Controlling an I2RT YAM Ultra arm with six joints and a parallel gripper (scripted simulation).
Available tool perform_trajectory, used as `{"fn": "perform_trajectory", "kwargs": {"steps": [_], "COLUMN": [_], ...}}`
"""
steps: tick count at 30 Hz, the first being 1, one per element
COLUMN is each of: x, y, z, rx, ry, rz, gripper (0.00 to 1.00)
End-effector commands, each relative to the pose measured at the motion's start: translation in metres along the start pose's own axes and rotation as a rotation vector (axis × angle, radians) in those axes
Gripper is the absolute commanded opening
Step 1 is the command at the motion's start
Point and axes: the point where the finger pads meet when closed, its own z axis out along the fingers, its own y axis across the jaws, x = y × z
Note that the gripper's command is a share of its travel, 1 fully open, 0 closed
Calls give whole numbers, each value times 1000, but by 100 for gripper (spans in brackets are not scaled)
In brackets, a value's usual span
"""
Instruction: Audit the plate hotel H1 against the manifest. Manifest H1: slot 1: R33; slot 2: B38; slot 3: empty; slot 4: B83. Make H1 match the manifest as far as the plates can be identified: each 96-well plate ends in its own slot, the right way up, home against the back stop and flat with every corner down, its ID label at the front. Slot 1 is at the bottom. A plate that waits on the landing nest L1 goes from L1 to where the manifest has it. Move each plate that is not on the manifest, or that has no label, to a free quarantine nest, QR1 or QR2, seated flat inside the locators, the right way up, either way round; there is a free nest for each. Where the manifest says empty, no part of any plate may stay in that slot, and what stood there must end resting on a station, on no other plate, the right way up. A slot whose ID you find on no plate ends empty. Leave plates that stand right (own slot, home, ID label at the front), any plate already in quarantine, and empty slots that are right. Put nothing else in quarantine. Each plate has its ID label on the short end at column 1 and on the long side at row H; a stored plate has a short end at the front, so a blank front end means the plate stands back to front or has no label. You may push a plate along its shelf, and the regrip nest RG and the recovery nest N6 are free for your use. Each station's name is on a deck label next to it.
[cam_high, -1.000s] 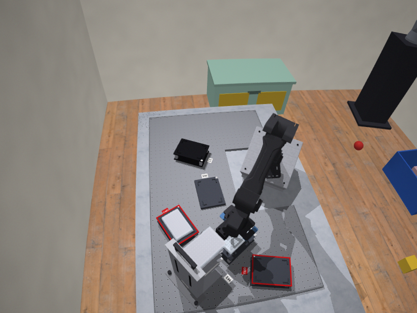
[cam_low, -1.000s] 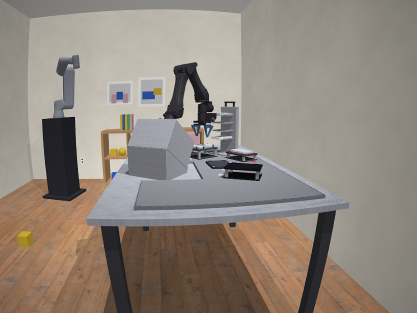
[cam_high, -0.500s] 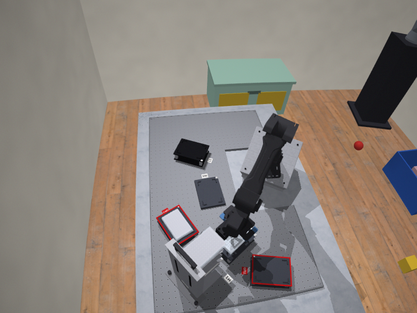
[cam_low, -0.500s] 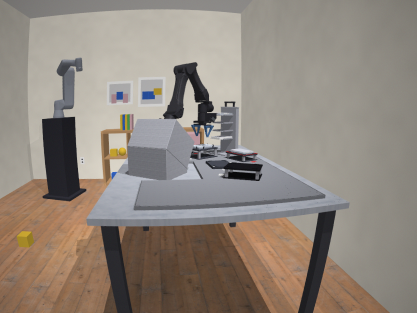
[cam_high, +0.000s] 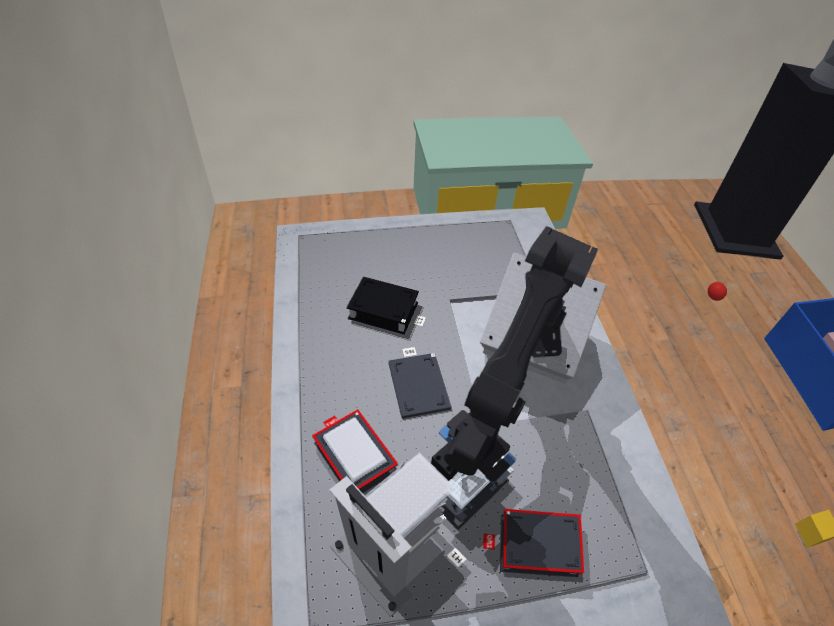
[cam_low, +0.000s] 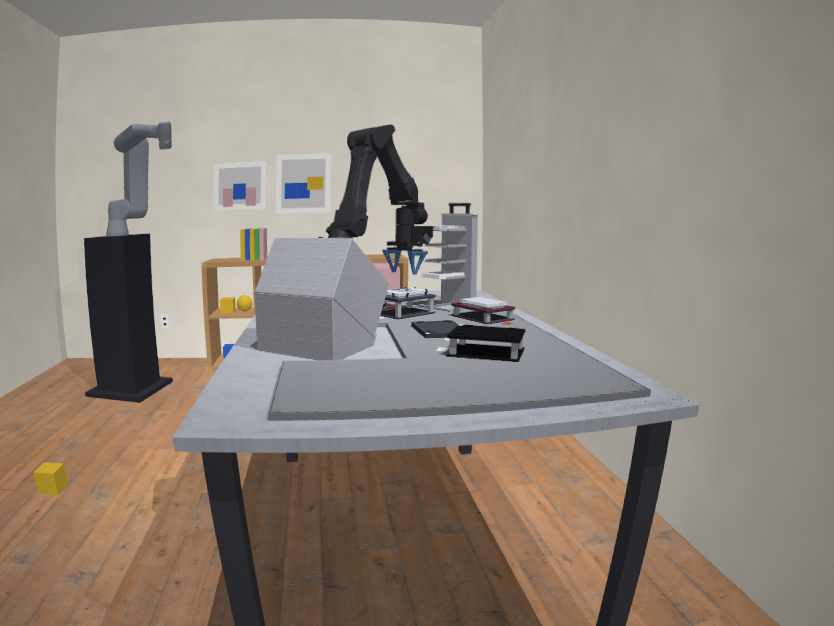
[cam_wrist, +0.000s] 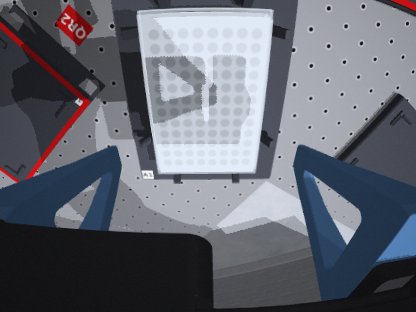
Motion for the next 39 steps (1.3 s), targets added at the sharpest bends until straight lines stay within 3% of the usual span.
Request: {"fn": "perform_trajectory", "kwargs": {"steps": [1, 19, 22, 33, 34, 37, 39], "x": [-15, -15, 3, 3, -12, 4, 4], "y": [6, 6, 0, 1, 4, 0, 0], "z": [-14, -14, 9, 19, 11, 26, 29], "rx": [-14, -14, 6, 3, -7, 7, 6], "ry": [-64, -64, 4, -1, -43, 4, 5], "rz": [-4, -4, -1, -4, -2, -1, -2], "gripper": [100, 100, 100, 100, 100, 100, 100]}}
